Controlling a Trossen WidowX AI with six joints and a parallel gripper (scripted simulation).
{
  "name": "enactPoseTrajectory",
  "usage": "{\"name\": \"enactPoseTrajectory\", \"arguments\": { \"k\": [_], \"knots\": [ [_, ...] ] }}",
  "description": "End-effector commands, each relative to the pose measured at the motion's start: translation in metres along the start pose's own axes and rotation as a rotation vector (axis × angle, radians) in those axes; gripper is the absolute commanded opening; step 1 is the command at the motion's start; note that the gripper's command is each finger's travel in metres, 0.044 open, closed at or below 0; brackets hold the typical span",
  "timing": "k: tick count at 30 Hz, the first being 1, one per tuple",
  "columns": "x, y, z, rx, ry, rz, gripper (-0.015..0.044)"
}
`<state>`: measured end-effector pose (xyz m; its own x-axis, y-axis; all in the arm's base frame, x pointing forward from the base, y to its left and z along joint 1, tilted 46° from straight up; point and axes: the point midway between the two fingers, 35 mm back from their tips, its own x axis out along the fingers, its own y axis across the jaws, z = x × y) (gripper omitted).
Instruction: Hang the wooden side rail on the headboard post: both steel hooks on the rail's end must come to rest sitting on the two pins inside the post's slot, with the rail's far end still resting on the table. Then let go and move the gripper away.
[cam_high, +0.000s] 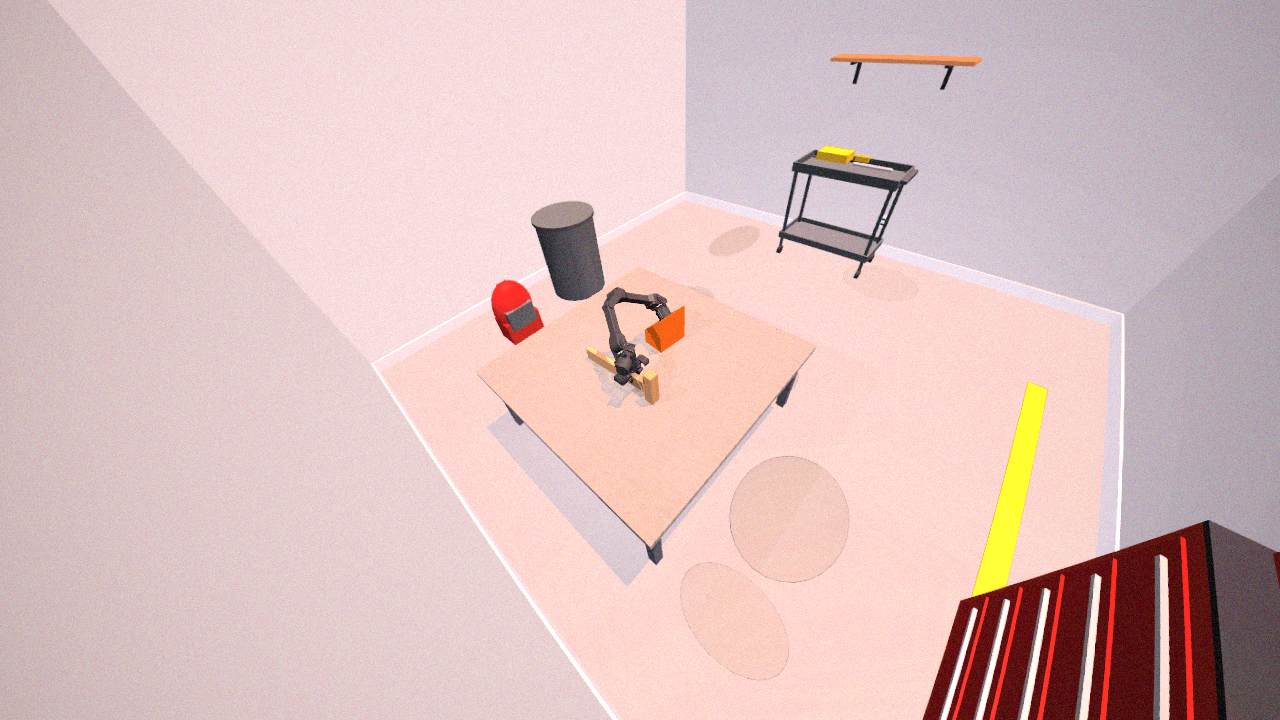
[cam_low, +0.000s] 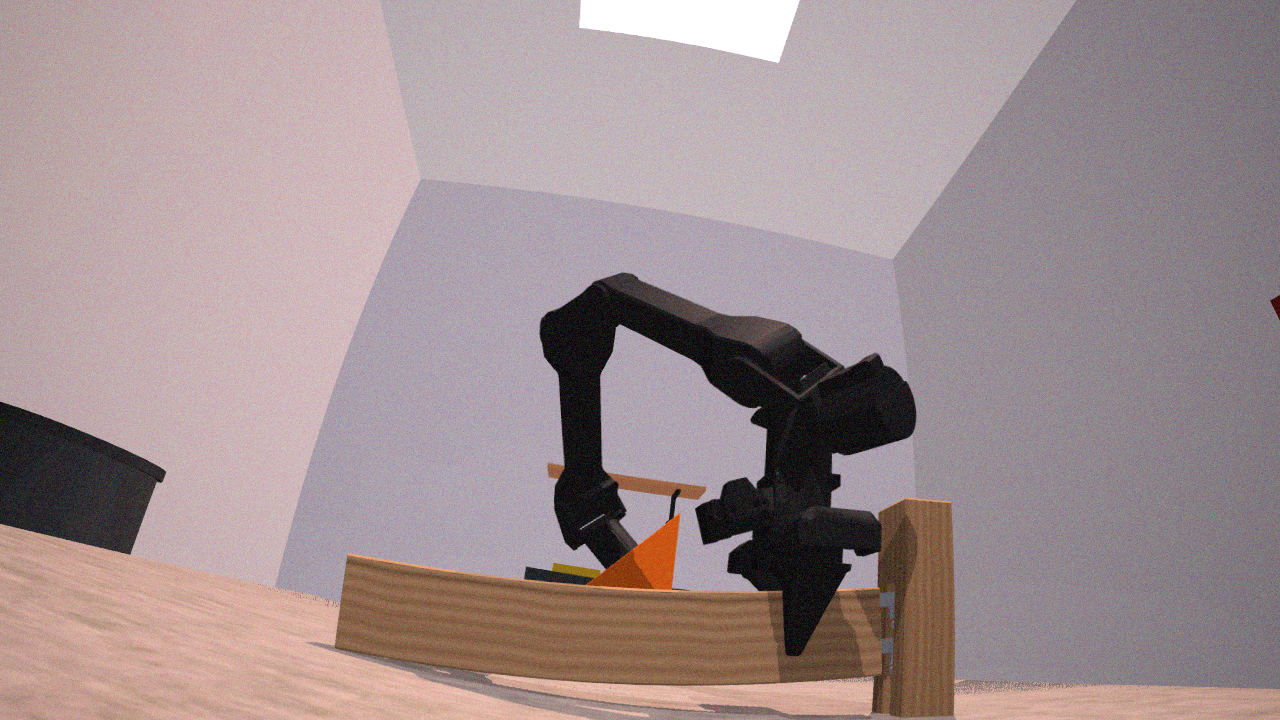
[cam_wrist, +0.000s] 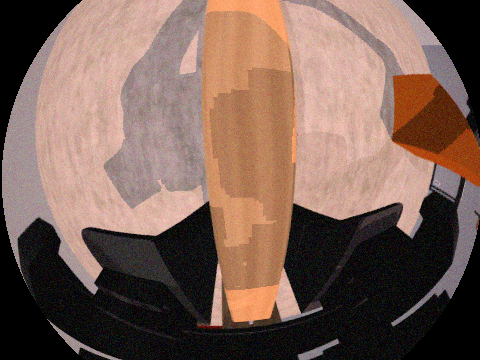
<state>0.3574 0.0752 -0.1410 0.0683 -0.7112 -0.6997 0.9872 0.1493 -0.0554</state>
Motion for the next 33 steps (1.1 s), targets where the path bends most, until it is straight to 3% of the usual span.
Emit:
{"name": "enactPoseTrajectory", "arguments": {
  "k": [1,33],
  "knots": [
    [-0.0056,0.0006,-0.0045,-0.005,0.004,0.011,0.0],
    [-0.0048,-0.0004,-0.0078,-0.005,0.004,0.011,0.0]
  ]
}}
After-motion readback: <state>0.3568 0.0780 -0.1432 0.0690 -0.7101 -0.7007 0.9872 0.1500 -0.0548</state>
